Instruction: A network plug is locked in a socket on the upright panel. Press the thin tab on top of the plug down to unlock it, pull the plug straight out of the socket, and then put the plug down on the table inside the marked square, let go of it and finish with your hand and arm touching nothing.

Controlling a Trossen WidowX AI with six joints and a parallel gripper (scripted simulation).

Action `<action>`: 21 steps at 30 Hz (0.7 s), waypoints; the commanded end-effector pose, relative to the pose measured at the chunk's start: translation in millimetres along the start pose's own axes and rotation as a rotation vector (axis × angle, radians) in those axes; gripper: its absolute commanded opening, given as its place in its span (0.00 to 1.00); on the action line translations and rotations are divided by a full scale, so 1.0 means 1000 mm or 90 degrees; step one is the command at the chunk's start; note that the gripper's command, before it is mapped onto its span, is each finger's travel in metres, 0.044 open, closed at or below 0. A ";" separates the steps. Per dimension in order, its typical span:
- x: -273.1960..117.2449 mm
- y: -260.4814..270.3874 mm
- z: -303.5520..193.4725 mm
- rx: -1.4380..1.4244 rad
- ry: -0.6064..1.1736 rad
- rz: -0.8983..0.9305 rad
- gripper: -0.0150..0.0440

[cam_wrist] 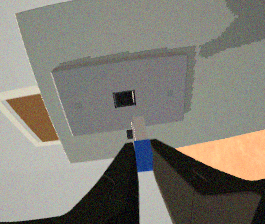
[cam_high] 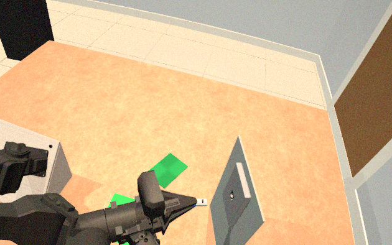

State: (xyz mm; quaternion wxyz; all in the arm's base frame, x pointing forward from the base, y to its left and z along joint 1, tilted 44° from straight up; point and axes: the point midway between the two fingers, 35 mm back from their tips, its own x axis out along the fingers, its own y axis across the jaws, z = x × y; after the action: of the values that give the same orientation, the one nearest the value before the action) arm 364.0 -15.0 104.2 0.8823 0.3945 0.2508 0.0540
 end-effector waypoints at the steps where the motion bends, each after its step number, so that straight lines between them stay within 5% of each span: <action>1: -0.003 0.000 -0.001 -0.003 0.002 0.001 0.25; 21: -0.017 0.051 -0.011 -0.001 0.002 0.002 0.25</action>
State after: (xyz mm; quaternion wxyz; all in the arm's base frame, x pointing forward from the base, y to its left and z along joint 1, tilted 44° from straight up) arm 351.3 15.8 134.1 0.8819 0.3933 0.2541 0.0542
